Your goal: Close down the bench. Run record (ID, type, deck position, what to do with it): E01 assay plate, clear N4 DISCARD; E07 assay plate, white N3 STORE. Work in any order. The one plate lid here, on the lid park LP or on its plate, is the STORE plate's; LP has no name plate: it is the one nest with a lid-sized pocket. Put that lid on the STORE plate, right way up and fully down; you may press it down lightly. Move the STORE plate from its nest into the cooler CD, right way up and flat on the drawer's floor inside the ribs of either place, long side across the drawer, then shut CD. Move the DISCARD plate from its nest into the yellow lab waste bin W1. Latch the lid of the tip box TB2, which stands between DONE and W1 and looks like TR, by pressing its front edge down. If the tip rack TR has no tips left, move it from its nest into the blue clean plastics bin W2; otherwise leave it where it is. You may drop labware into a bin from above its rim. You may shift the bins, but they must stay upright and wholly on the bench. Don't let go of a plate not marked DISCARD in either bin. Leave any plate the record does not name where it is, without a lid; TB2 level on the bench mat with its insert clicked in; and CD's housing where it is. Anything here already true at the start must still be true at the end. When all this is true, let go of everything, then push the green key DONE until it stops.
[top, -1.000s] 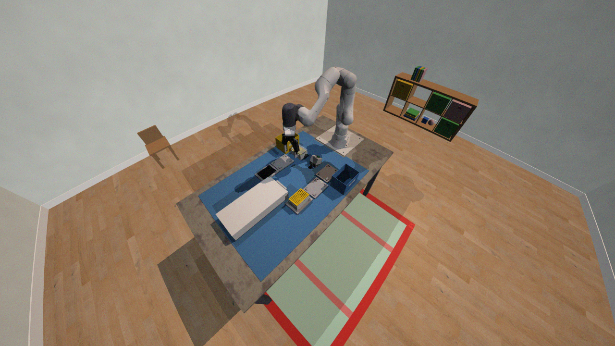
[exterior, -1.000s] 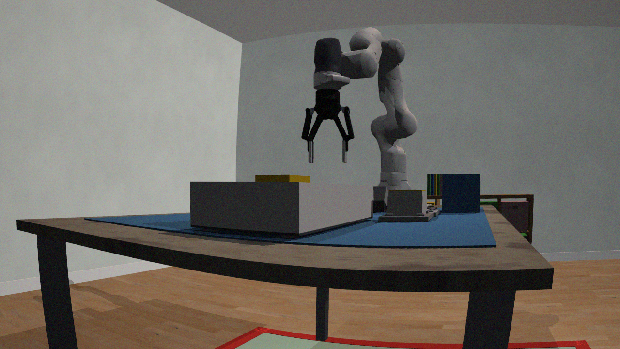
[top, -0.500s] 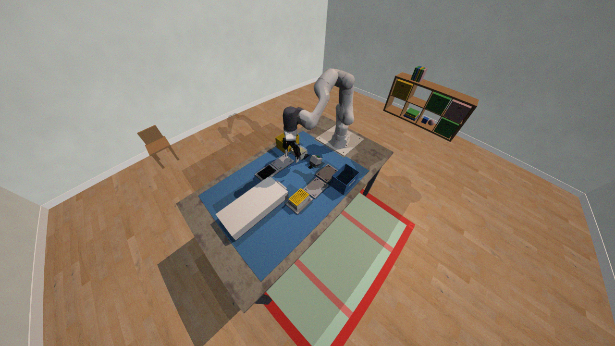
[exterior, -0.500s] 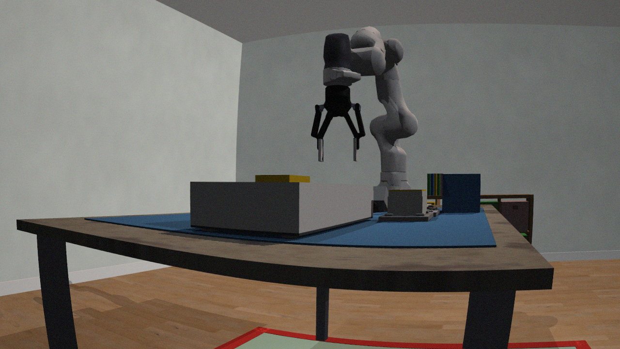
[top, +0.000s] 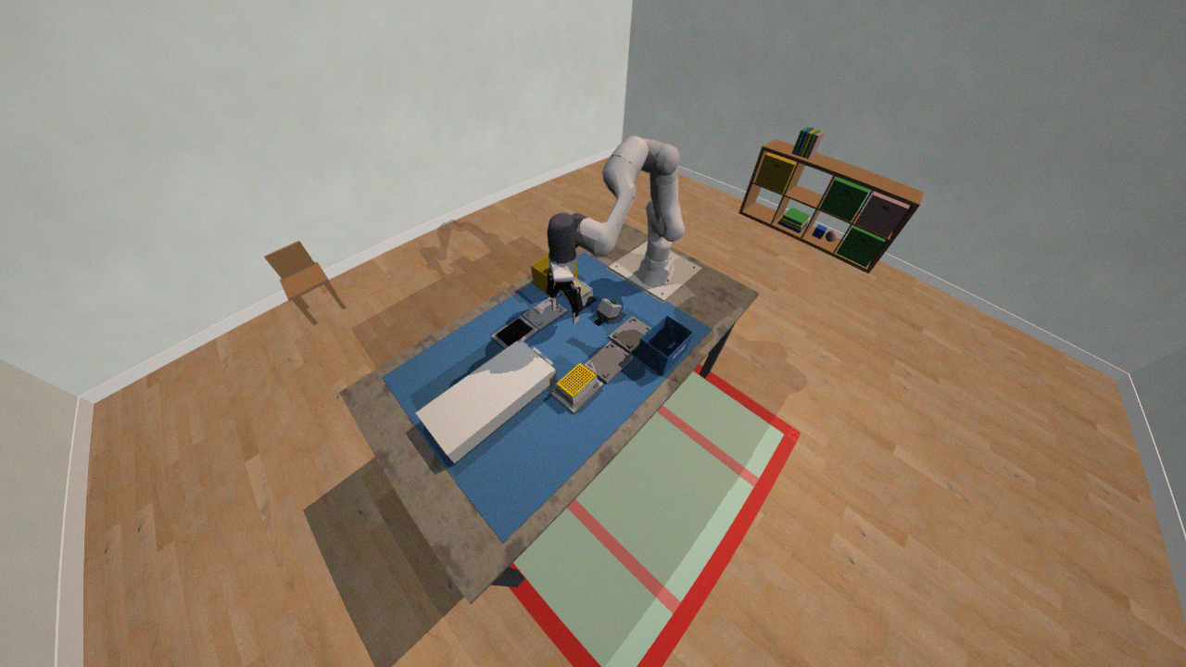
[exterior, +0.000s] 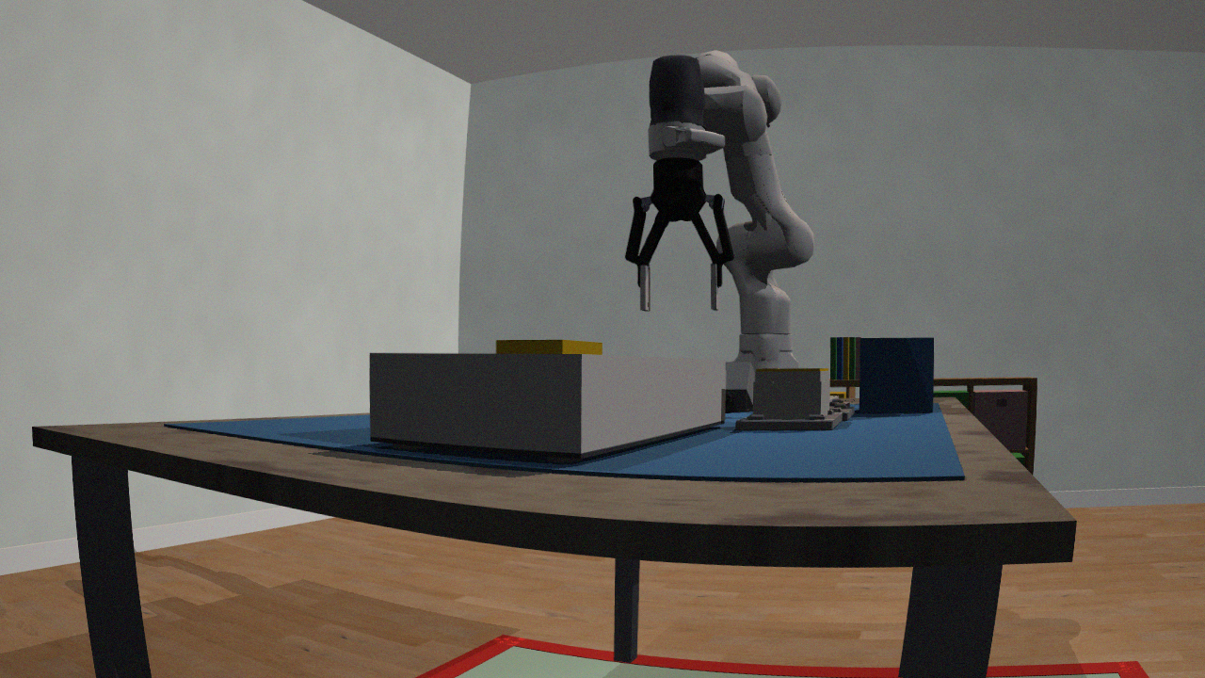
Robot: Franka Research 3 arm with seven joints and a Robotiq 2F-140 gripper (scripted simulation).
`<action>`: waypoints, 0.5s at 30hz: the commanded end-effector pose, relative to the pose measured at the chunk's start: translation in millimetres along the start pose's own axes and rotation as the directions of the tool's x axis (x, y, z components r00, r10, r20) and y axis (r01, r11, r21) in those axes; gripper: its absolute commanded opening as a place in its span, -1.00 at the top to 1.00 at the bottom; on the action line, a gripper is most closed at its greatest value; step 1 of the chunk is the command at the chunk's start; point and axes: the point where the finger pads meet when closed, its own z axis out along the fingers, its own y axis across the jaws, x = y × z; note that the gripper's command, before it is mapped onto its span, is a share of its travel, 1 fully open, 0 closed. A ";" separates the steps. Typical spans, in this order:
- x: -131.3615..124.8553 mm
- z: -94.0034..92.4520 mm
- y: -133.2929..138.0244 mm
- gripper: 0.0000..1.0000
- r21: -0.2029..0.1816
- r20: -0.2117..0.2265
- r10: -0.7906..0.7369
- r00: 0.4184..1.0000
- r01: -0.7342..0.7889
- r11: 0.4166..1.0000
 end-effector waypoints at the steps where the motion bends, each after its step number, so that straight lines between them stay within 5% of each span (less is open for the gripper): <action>1: 4.8 0.5 -7.8 -0.33 -0.004 0.008 0.048 0.999 -0.047 0.999; 15: 35.3 -0.8 -44.8 -0.33 -0.004 0.008 0.048 0.999 -0.047 0.999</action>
